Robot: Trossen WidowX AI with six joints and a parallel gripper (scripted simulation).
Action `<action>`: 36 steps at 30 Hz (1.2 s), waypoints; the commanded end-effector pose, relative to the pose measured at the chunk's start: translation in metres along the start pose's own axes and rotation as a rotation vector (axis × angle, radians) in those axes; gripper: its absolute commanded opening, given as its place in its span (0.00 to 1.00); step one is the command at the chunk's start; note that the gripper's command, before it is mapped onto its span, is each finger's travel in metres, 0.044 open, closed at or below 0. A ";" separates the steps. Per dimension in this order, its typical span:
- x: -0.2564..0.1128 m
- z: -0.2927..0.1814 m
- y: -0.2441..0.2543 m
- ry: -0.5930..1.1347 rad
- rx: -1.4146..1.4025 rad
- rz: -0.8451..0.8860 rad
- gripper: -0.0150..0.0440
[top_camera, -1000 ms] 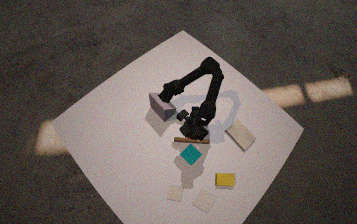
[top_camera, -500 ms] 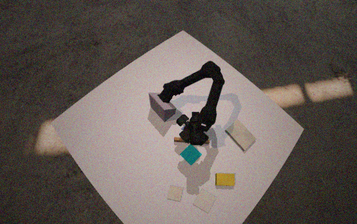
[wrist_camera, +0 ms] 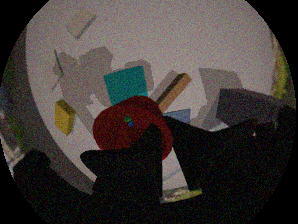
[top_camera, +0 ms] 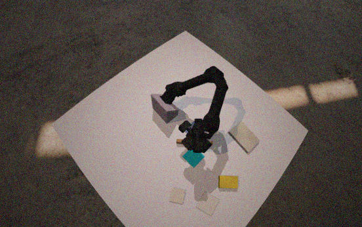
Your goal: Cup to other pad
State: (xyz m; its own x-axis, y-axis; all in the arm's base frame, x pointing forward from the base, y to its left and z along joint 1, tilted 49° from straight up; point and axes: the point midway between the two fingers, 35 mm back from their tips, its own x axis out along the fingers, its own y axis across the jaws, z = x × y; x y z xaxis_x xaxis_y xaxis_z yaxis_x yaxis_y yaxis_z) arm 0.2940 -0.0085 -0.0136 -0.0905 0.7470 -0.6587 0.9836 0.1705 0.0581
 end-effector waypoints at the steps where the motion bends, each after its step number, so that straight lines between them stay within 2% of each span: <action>1: 0.000 0.006 0.004 -0.002 -0.002 -0.002 0.25; 24: 0.000 0.032 0.026 -0.003 -0.004 -0.001 0.25; 36: 0.018 0.033 0.028 -0.003 -0.004 -0.001 0.25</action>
State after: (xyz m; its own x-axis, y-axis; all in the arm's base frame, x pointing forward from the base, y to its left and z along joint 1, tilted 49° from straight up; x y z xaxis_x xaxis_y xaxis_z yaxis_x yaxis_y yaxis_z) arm 0.3259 -0.0154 -0.0446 -0.0897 0.7408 -0.6657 0.9817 0.1786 0.0664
